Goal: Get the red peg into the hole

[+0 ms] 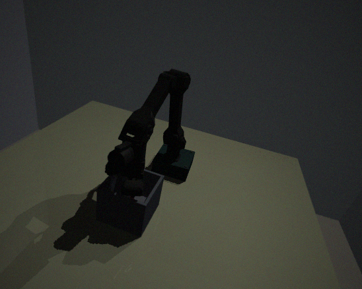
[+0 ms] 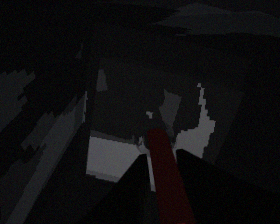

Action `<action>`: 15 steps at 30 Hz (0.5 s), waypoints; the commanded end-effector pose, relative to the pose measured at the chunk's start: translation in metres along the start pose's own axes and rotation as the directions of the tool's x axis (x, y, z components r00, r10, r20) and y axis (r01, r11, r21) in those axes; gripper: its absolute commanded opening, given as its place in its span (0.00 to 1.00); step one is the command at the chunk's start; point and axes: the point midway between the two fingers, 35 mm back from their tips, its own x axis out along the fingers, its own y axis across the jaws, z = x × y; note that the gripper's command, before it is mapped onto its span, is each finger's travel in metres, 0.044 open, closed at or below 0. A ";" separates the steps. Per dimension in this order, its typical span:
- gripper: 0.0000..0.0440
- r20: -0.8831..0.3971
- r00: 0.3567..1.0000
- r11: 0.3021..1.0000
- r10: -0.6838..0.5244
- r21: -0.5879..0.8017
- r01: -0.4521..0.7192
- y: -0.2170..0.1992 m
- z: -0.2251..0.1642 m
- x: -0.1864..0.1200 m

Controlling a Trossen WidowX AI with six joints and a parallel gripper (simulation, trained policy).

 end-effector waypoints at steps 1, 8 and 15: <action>0.24 -0.003 1.000 1.000 -0.008 -0.008 0.008 0.002 0.001 0.003; 0.31 -0.060 0.998 1.000 0.004 0.006 -0.004 0.006 0.004 -0.004; 0.39 -0.127 0.990 0.998 0.054 0.038 -0.050 0.014 0.009 -0.022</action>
